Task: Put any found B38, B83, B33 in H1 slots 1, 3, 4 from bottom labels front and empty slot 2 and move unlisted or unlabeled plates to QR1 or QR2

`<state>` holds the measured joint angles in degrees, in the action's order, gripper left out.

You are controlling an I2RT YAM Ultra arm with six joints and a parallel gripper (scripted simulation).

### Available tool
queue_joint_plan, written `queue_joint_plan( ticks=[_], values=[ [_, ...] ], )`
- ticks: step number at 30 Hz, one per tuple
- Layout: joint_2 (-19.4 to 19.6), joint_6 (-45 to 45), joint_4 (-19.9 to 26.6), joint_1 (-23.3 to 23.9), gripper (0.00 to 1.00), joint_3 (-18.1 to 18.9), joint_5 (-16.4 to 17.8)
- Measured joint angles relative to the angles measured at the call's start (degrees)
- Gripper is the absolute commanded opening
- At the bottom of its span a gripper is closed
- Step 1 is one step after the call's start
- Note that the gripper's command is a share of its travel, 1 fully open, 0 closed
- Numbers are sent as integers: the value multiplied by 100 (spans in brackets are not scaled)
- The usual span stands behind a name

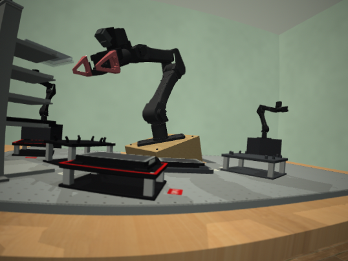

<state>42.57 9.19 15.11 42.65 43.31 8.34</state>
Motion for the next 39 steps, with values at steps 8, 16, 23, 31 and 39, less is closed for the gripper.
queue_joint_plan(
  ticks=[8, 16, 23, 31, 39],
  values=[
    [-120, 17, 39, 61, 0, -114, 63],
    [-120, 20, 39, 59, 0, -116, 74],
    [-120, 20, 39, 59, 0, -116, 74],
    [-105, 20, 31, 59, 0, -114, 74],
    [31, 17, -44, 31, 0, -81, 31]
  ],
)
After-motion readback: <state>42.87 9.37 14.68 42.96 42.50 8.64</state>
